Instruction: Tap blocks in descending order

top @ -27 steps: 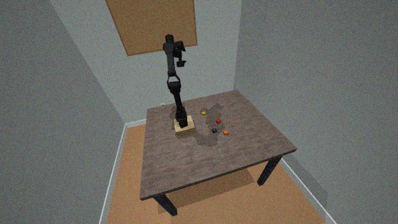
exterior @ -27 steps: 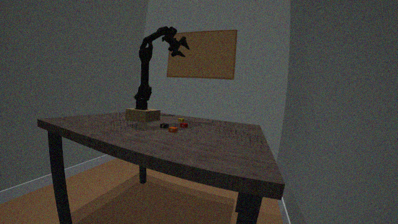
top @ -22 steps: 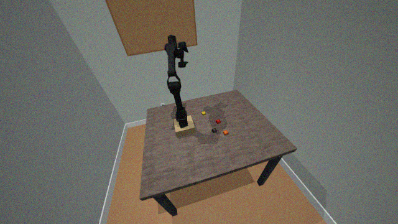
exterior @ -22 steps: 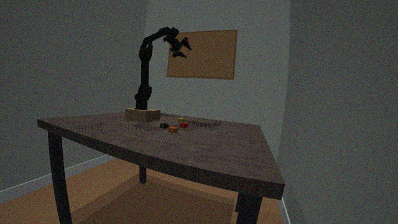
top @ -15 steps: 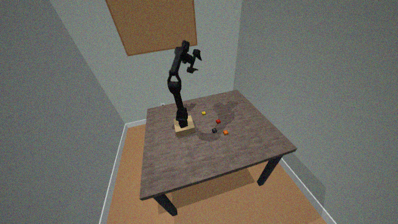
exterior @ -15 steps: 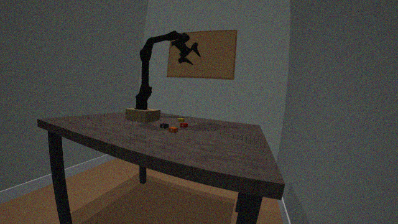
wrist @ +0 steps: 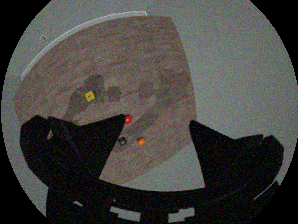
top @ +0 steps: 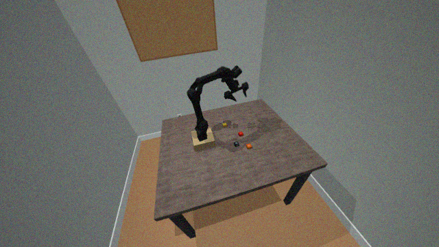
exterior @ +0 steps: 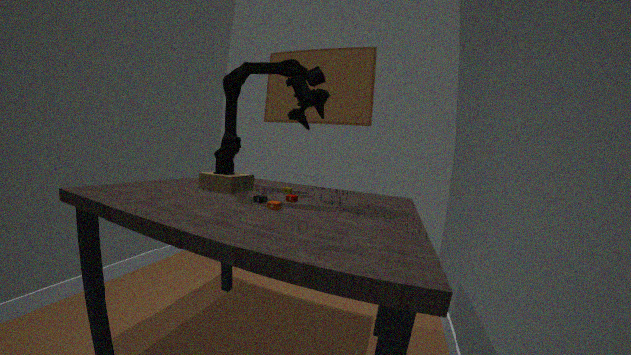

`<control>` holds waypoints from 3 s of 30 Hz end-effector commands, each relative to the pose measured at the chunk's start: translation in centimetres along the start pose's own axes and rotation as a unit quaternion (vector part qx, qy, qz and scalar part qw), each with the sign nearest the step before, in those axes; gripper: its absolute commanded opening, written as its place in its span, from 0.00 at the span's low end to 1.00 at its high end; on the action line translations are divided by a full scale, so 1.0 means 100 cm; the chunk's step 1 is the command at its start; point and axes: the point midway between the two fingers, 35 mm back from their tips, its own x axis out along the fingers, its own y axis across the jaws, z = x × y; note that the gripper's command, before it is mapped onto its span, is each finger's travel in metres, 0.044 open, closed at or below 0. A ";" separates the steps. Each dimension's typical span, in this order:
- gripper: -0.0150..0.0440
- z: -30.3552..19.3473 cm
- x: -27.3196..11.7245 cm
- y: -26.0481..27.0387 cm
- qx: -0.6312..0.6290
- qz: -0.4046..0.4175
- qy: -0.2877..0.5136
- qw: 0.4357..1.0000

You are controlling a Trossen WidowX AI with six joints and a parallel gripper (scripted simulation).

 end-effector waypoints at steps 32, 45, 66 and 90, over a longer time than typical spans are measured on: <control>0.93 -0.233 0.102 0.074 0.532 0.161 0.191 0.809; 0.93 -0.177 0.108 0.079 0.532 0.163 0.189 0.809; 0.93 0.007 0.074 0.192 0.534 0.171 0.185 0.807; 0.93 -0.021 0.096 0.142 0.534 0.169 0.185 0.808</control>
